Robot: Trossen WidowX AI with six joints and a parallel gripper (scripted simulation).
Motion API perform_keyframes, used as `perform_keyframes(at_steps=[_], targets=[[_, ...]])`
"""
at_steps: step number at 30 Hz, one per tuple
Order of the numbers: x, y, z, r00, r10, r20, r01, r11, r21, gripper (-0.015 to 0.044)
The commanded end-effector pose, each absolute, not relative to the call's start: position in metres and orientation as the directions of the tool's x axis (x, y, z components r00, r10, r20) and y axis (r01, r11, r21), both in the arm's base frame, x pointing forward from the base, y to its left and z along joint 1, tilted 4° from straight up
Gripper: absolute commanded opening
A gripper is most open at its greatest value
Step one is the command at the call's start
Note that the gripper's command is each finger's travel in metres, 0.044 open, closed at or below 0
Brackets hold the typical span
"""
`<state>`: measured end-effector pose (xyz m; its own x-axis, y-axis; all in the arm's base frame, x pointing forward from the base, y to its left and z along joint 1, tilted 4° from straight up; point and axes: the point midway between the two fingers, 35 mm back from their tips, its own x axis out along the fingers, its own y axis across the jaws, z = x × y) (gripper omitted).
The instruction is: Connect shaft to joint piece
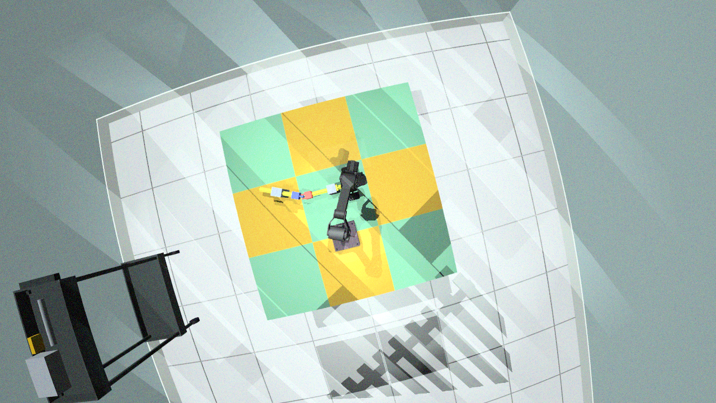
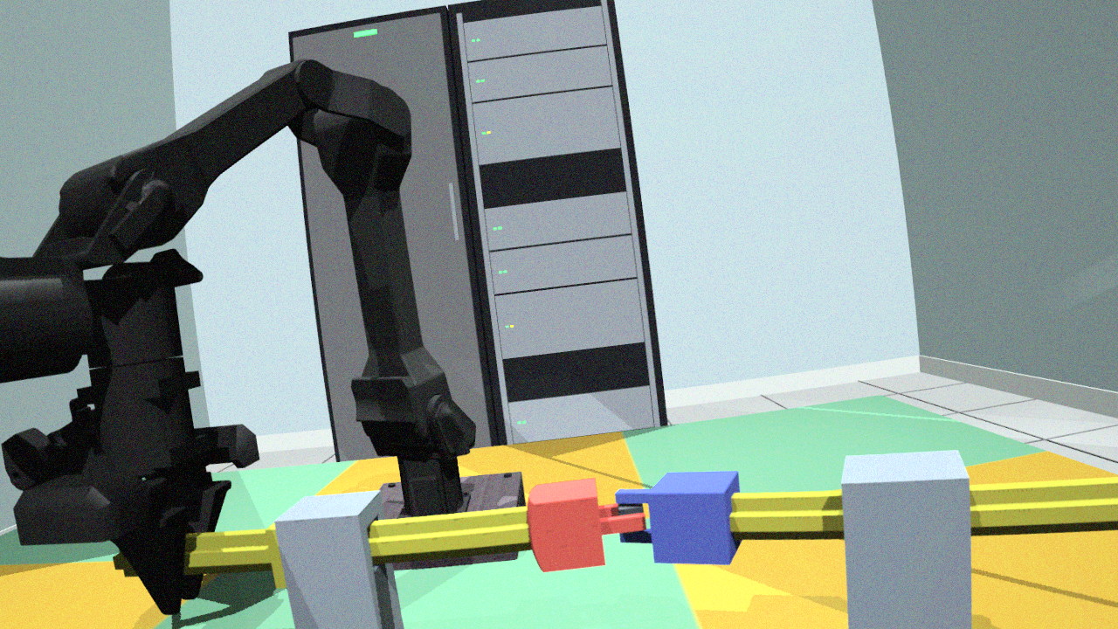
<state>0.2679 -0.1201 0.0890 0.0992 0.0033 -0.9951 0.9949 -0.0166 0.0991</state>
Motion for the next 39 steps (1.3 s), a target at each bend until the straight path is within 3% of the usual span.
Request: perform_keyframes(at_steps=[1, 3, 8, 22, 39], targets=[[0.268, -0.120, 0.089, 0.099, 0.003, -0.995, 0.995, -0.016, 0.099, 0.0026], [0.268, -0.120, 0.089, 0.099, 0.003, -0.995, 0.995, -0.016, 0.099, 0.0067], [0.268, -0.120, 0.089, 0.099, 0.003, -0.995, 0.995, -0.016, 0.099, 0.0067], [0.268, -0.120, 0.089, 0.099, 0.003, -0.995, 0.995, -0.016, 0.099, 0.0434], [0.265, -0.121, 0.119, 0.098, 0.003, -0.995, 0.995, -0.015, 0.098, 0.0440]])
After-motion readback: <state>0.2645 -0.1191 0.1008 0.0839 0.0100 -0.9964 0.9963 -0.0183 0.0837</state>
